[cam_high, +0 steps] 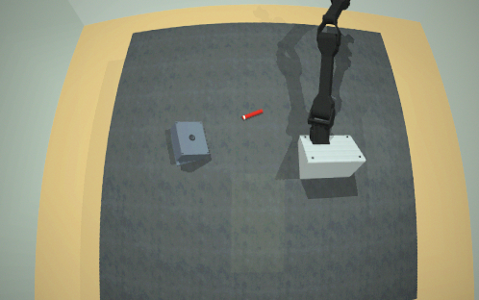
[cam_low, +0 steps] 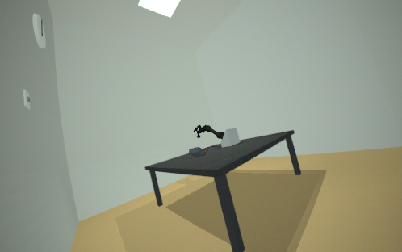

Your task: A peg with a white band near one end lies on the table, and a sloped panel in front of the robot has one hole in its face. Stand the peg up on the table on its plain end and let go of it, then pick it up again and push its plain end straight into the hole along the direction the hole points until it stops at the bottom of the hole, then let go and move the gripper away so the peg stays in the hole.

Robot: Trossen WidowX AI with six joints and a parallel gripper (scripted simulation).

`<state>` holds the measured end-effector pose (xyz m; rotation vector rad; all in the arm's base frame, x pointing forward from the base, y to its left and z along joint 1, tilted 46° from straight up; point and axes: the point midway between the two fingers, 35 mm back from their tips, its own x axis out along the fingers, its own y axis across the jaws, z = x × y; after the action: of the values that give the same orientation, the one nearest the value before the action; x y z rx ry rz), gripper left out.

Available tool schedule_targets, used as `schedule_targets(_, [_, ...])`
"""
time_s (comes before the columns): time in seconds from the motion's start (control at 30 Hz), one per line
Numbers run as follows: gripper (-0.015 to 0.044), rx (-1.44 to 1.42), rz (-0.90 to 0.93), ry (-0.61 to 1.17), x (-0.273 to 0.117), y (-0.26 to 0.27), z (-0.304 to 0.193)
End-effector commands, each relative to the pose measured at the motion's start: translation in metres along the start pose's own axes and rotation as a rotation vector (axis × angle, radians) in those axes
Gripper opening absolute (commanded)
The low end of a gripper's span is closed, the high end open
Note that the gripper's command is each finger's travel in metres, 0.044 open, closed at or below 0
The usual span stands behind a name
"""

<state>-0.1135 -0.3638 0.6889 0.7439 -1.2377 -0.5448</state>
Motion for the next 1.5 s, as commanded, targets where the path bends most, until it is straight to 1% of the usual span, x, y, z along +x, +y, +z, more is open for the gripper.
schedule_targets(0.0, [0.0426, 0.000, 0.000, 0.000, 0.000, 0.000, 0.000])
schedule_targets(0.03, [0.0440, 0.001, -0.001, 0.000, 0.001, -0.001, -0.001])
schedule_targets(0.63, [0.0440, 0.013, -0.094, 0.000, 0.028, -0.061, -0.047])
schedule_targets(1.03, [0.0440, 0.003, -0.187, 0.028, 0.041, -0.104, -0.093])
schedule_targets(1.47, [0.0440, -0.008, -0.285, 0.088, 0.046, -0.142, -0.150])
